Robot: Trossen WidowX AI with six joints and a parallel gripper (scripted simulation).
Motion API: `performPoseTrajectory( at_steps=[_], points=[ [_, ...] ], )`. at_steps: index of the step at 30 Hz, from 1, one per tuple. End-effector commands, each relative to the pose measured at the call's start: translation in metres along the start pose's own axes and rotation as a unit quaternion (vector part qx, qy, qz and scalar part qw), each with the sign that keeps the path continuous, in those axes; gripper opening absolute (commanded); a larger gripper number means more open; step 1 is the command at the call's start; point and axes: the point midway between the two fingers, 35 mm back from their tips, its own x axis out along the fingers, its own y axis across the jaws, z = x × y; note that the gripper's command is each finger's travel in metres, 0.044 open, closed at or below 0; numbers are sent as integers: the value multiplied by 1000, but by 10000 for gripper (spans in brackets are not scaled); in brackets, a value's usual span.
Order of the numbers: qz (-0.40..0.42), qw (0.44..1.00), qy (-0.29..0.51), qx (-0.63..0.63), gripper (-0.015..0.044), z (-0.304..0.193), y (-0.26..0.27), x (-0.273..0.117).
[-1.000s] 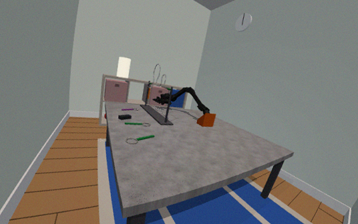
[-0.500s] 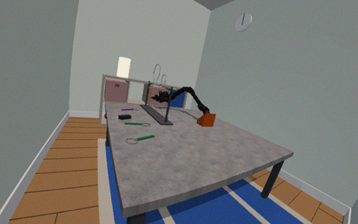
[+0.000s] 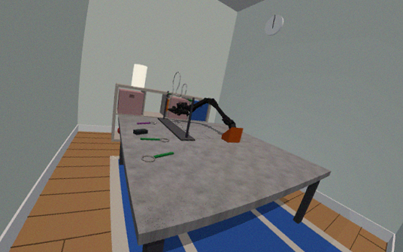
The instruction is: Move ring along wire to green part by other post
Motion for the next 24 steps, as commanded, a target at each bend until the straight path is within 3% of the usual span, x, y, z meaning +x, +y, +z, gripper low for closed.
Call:
performPoseTrajectory(
  at_steps=[1, 24],
  points=[
    [-1, 1000, 0, 2, 160, 1, 0, 8],
    [-2, 1000, -1, 2, 160, 2, 3, 43]
  ],
)
